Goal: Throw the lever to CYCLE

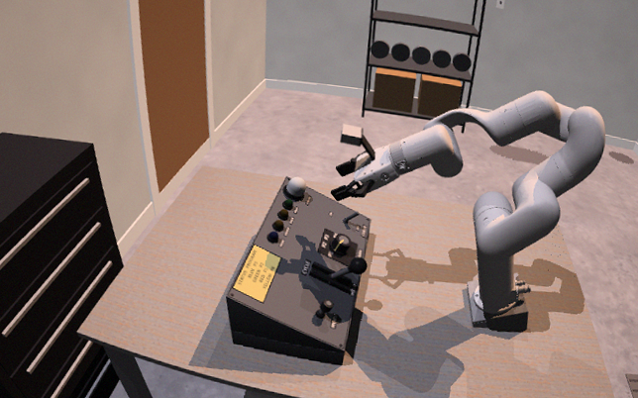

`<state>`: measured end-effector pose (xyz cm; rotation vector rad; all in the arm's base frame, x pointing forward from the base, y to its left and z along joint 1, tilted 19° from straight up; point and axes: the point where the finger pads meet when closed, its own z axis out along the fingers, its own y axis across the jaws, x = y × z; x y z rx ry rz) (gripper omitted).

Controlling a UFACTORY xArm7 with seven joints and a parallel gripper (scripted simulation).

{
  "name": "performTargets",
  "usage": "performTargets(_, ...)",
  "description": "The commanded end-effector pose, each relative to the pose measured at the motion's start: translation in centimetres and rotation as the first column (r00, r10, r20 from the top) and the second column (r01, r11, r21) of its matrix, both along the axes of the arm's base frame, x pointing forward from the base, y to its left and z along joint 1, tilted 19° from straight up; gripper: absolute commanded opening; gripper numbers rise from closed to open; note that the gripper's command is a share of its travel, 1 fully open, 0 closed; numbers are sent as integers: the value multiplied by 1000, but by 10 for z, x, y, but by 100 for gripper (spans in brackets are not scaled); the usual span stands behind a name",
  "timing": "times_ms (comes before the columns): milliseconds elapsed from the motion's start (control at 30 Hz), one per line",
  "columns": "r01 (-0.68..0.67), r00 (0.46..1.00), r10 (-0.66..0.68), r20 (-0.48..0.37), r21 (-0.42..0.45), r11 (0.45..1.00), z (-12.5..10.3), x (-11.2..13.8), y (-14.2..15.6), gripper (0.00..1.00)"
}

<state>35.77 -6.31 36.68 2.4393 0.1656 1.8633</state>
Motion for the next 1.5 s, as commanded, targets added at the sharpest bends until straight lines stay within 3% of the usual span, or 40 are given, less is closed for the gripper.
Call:
performTargets(0,-6,1000,6,3,0,1000,-3,-2,-6,100)
performTargets(633,-6,1000,6,3,0,1000,-3,-2,-6,100)
performTargets(700,-25,1000,25,0,7,1000,-24,-16,-25,100)
performTargets(1467,-25,1000,25,0,7,1000,-24,-16,-25,100)
